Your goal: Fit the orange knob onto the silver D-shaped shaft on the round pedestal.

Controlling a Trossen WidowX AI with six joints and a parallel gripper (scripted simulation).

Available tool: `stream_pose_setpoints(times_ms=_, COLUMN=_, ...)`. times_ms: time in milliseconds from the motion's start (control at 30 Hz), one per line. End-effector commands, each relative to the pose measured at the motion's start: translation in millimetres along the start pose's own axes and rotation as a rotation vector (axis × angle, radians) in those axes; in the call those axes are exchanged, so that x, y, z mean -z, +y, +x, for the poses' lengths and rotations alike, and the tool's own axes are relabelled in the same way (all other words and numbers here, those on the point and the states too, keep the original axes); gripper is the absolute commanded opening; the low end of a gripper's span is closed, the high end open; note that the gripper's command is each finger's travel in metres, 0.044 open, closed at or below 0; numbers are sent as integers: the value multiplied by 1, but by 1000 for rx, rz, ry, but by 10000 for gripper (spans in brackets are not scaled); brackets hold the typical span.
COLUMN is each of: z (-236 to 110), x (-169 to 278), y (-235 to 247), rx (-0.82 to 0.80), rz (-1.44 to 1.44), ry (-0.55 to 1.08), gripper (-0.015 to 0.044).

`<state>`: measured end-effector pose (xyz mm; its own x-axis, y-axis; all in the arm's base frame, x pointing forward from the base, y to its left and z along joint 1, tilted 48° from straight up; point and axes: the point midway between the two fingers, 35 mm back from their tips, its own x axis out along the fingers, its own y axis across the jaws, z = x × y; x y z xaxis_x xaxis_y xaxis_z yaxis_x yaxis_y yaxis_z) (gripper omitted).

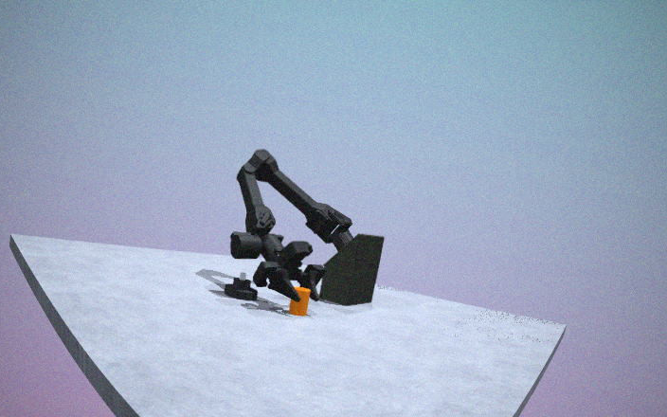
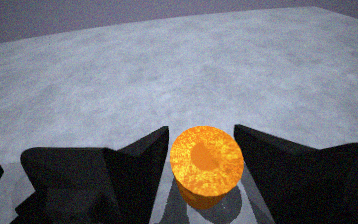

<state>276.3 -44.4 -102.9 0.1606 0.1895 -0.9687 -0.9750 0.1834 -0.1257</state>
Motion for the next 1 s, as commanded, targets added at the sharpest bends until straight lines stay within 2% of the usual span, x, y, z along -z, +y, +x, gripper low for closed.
stream_pose_setpoints(times_ms=0, z=0, x=0, y=0, rx=1, rz=0, ry=-2, gripper=260)
stream_pose_setpoints(times_ms=100, z=0, x=0, y=0, rx=1, rz=0, ry=-2, gripper=260)
stream_pose_setpoints(times_ms=333, z=0, x=0, y=0, rx=1, rz=0, ry=-2, gripper=440)
stream_pose_setpoints(times_ms=600, z=-1, x=-3, y=-1, rx=0, rz=0, ry=-2, gripper=440)
stream_pose_setpoints(times_ms=800, z=-39, x=-68, y=-1, rx=2, rz=0, ry=-3, gripper=440)
stream_pose_setpoints(times_ms=967, z=-40, x=-70, y=-1, rx=2, rz=0, ry=-3, gripper=440)
